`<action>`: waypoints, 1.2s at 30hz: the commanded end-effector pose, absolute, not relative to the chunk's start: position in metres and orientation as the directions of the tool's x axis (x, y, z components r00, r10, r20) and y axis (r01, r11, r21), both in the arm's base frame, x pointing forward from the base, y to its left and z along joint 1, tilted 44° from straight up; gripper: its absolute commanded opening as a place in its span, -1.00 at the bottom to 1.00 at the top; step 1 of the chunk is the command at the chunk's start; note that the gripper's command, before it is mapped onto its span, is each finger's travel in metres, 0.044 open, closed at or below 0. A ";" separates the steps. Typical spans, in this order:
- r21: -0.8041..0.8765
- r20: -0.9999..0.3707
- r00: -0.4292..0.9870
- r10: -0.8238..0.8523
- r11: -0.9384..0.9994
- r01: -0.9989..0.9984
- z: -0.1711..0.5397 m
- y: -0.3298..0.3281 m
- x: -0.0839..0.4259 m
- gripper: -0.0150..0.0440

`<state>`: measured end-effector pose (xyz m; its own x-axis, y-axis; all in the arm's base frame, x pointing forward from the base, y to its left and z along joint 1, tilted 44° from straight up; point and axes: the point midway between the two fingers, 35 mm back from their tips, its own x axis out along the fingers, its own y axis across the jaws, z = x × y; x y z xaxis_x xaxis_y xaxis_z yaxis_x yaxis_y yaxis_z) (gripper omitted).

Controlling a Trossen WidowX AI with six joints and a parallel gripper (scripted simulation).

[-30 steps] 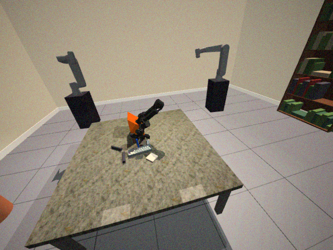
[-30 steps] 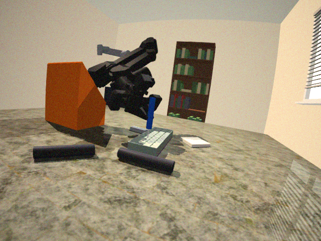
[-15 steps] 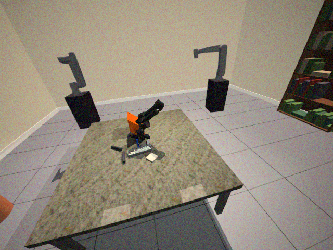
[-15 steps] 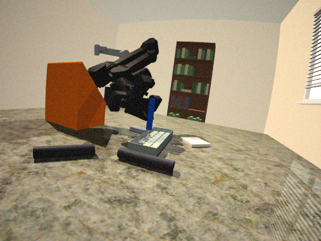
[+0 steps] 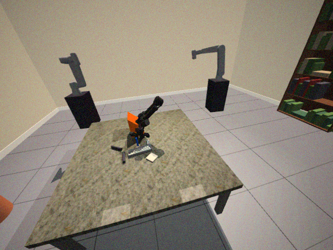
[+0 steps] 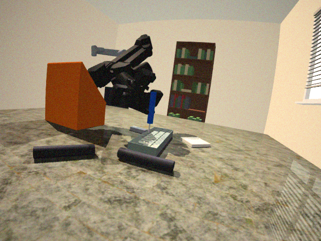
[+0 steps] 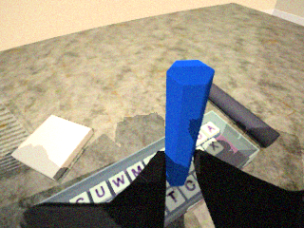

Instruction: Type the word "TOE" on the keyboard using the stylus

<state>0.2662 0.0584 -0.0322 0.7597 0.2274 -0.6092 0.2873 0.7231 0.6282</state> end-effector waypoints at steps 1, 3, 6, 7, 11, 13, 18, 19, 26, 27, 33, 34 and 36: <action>0.629 -0.609 0.759 0.232 0.724 0.283 -0.026 0.053 0.267 -0.22; 0.629 -0.608 0.759 0.232 0.724 0.283 -0.024 0.051 0.267 -0.22; 0.629 -0.608 0.760 0.232 0.724 0.282 -0.020 0.047 0.267 -0.22; 0.629 -0.607 0.760 0.232 0.724 0.282 -0.019 0.046 0.267 -0.22; 0.630 -0.606 0.763 0.226 0.723 0.285 -0.020 0.048 0.267 -0.23; 0.630 -0.606 0.763 0.226 0.723 0.285 -0.020 0.048 0.267 -0.27; 0.629 -0.606 0.763 0.226 0.723 0.285 -0.021 0.047 0.269 -0.49; 0.629 -0.606 0.763 0.226 0.723 0.285 -0.022 0.046 0.270 -0.49; 0.628 -0.608 0.761 0.227 0.725 0.285 -0.030 0.037 0.288 -0.49; 0.627 -0.608 0.761 0.227 0.725 0.285 -0.032 0.035 0.291 -0.49; 0.627 -0.607 0.761 0.228 0.725 0.283 -0.043 0.024 0.307 -0.49; 0.627 -0.607 0.761 0.228 0.725 0.283 -0.045 0.022 0.310 -0.49; 0.628 -0.607 0.761 0.229 0.726 0.282 -0.049 0.018 0.314 -0.49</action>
